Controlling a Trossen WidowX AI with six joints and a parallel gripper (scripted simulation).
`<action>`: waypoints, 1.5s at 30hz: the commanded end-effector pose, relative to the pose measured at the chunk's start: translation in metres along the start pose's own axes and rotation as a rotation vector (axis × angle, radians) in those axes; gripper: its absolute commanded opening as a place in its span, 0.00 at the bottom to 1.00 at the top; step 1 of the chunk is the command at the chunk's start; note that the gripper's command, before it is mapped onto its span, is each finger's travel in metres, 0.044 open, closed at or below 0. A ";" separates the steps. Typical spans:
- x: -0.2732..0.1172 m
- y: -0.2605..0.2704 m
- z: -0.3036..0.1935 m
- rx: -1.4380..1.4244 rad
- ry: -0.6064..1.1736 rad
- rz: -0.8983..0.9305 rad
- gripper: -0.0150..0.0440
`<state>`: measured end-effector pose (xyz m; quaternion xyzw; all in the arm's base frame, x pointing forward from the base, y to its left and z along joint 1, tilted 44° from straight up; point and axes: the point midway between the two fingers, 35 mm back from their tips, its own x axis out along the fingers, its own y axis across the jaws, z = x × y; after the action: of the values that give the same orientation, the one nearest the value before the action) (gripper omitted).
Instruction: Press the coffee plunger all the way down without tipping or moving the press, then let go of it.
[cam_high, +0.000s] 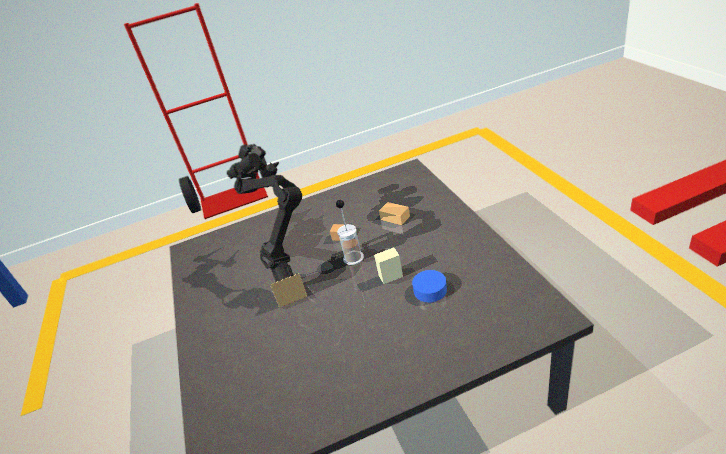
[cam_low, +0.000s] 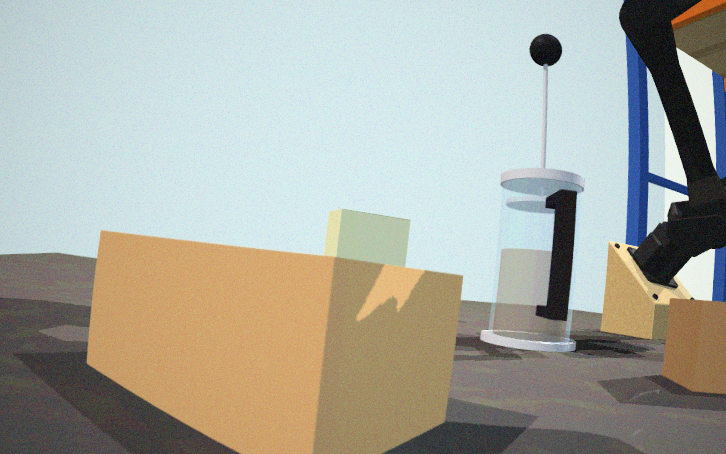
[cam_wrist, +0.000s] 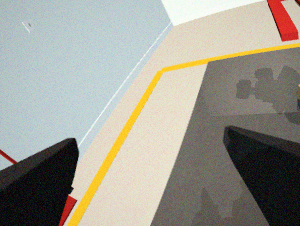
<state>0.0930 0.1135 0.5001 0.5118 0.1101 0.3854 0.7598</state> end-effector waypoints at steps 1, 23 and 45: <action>0.000 0.001 0.001 -0.011 -0.009 0.003 0.98; 0.082 0.041 -0.030 -1.383 -0.425 0.055 1.00; 0.152 -0.235 0.011 -1.898 0.592 -0.248 1.00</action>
<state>0.2951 0.1938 0.3658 -0.4289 -0.0655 0.3279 0.8392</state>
